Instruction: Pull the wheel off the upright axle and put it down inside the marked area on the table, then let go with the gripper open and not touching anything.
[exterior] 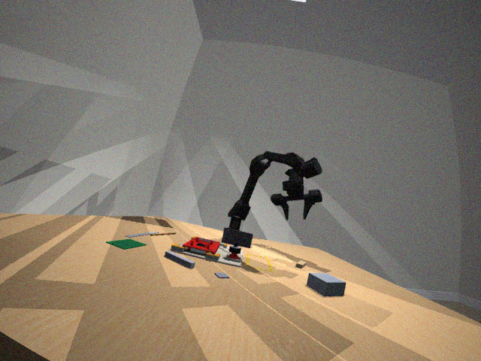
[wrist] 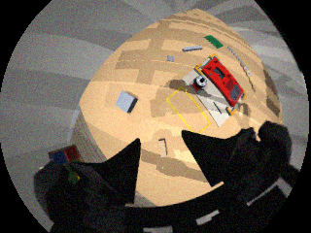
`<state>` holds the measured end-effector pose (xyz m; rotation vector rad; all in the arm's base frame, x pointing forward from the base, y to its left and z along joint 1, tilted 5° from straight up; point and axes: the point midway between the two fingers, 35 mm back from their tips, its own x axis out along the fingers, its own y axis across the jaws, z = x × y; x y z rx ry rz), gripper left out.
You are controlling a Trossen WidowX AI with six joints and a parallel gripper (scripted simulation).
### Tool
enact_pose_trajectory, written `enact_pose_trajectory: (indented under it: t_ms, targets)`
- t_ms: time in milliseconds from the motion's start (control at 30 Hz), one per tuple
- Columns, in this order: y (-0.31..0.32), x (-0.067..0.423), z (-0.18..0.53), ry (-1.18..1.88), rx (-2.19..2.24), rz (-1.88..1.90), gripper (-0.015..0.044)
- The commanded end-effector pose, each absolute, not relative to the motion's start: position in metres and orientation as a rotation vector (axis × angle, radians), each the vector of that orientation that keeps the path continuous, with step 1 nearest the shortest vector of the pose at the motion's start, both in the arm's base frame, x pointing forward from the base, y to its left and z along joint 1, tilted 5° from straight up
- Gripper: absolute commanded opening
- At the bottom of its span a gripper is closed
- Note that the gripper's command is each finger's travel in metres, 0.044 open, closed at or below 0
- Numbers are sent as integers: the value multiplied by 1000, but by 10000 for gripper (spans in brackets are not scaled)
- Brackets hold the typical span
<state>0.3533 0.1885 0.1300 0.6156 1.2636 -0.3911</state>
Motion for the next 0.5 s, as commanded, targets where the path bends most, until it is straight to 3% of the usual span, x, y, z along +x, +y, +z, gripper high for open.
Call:
enact_pose_trajectory:
  t_ms: [0, 267, 467]
  targets:
    - [131, 371, 107, 1286, 823, -665, 300]
    - [8, 380, 60, 1218, 1262, -1264, 300]
    - [-2, 379, 57, 1207, 1298, -1314, 300]
